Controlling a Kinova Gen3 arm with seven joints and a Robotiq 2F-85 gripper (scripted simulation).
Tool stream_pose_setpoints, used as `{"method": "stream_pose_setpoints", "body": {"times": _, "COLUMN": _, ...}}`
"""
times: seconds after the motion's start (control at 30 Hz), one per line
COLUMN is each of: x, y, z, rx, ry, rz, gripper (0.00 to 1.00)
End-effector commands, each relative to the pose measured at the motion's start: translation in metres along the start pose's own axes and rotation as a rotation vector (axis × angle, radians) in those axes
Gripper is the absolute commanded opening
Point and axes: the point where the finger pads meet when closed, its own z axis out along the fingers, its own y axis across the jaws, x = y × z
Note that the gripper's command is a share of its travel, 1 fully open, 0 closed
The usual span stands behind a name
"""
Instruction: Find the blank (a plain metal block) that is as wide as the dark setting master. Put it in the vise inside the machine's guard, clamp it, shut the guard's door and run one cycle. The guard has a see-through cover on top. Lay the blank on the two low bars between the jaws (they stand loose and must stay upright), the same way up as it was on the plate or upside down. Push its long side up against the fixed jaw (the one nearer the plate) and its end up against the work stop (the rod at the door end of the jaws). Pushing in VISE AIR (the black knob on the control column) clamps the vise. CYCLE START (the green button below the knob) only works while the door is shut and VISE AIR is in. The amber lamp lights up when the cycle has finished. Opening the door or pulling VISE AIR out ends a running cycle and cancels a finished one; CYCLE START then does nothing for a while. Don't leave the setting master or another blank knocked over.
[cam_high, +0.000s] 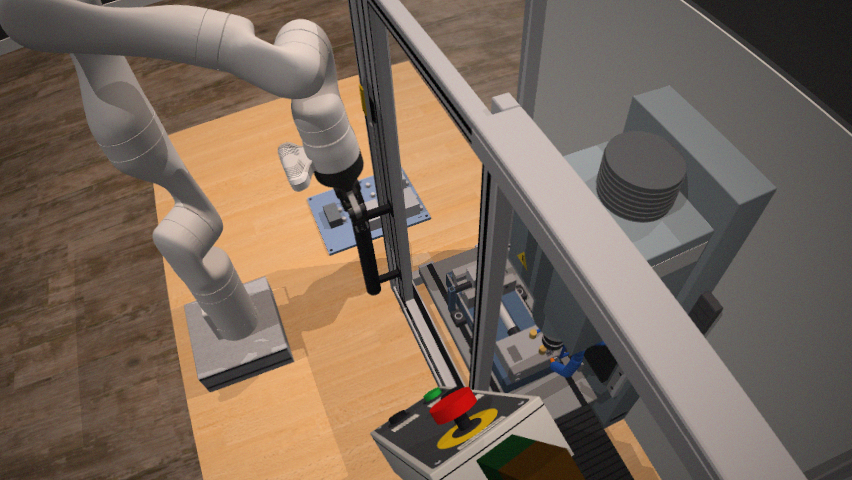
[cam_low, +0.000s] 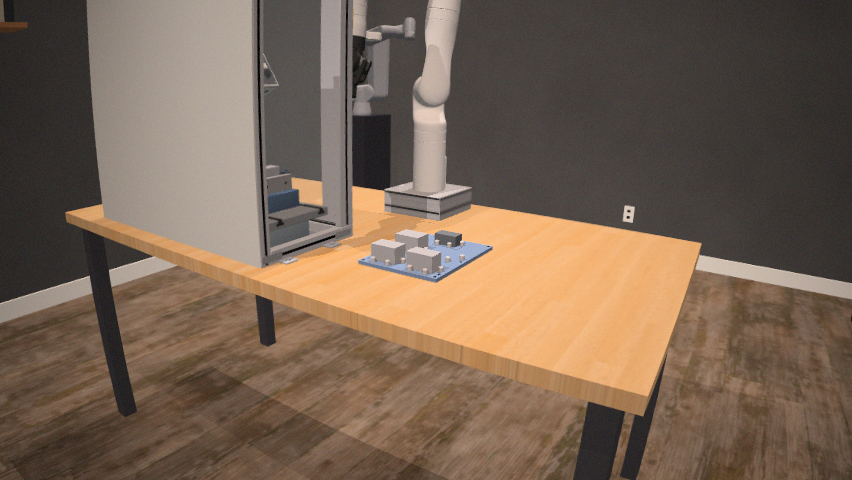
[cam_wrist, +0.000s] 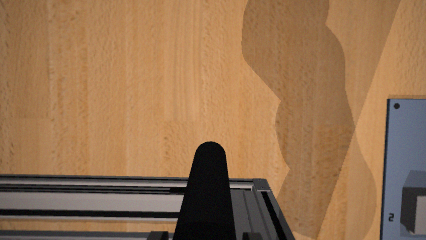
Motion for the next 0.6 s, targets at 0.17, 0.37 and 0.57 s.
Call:
{"method": "stream_pose_setpoints", "body": {"times": 0.17, "x": -0.0004, "y": 0.0015, "z": -0.0004, "rx": -0.002, "ry": -0.001, "rz": 0.000, "gripper": 0.39}}
{"method": "stream_pose_setpoints", "body": {"times": 0.37, "x": -0.0007, "y": 0.0073, "z": -0.0005, "rx": -0.011, "ry": -0.002, "rz": 0.002, "gripper": 0.39}}
{"method": "stream_pose_setpoints", "body": {"times": 0.57, "x": -0.0007, "y": 0.0073, "z": -0.0005, "rx": -0.011, "ry": -0.002, "rz": 0.002, "gripper": 0.39}}
